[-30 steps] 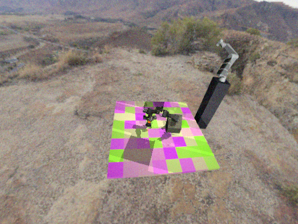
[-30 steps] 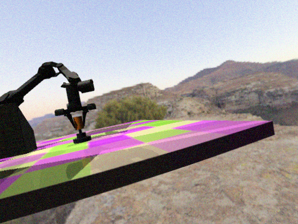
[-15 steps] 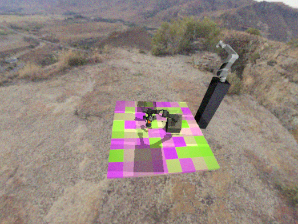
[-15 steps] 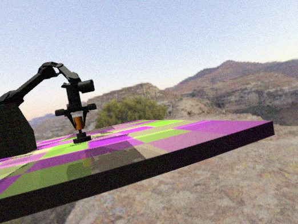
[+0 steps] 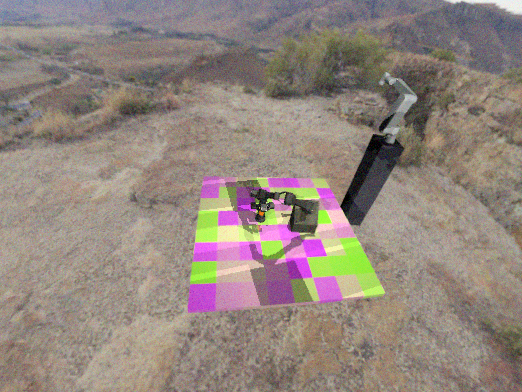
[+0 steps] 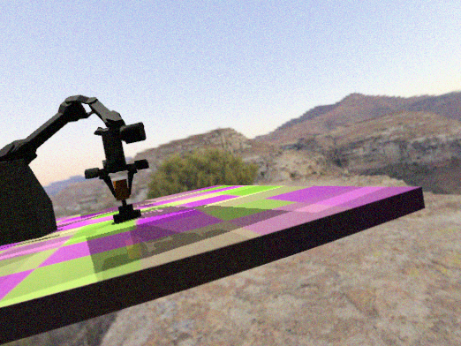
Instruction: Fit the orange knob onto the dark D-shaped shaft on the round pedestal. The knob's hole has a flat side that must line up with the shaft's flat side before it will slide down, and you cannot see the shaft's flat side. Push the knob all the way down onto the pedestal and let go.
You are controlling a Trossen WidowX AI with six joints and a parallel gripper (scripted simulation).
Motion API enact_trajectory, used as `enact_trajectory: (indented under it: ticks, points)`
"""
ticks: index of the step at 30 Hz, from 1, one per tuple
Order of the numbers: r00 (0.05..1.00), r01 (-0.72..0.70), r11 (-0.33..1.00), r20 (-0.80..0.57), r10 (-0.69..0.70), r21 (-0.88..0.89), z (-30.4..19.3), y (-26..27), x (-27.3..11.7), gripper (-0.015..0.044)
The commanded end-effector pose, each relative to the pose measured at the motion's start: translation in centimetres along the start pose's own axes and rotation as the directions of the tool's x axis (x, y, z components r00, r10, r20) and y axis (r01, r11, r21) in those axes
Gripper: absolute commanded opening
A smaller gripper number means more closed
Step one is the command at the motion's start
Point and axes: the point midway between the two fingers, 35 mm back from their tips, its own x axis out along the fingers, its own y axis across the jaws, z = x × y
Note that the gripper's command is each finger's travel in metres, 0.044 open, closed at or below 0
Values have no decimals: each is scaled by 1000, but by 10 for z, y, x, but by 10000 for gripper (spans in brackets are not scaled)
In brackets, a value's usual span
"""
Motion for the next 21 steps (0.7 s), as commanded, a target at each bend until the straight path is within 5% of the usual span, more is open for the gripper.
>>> enact_trajectory:
  ticks: [1,7,21]
  points:
    - [1000,2,1000,0,-2,-30,0,-1,-2,0]
    - [1000,2,977,0,-2,-211,0,-1,1,0]
    - [1000,2,977,0,-2,-211,0,0,3,0]
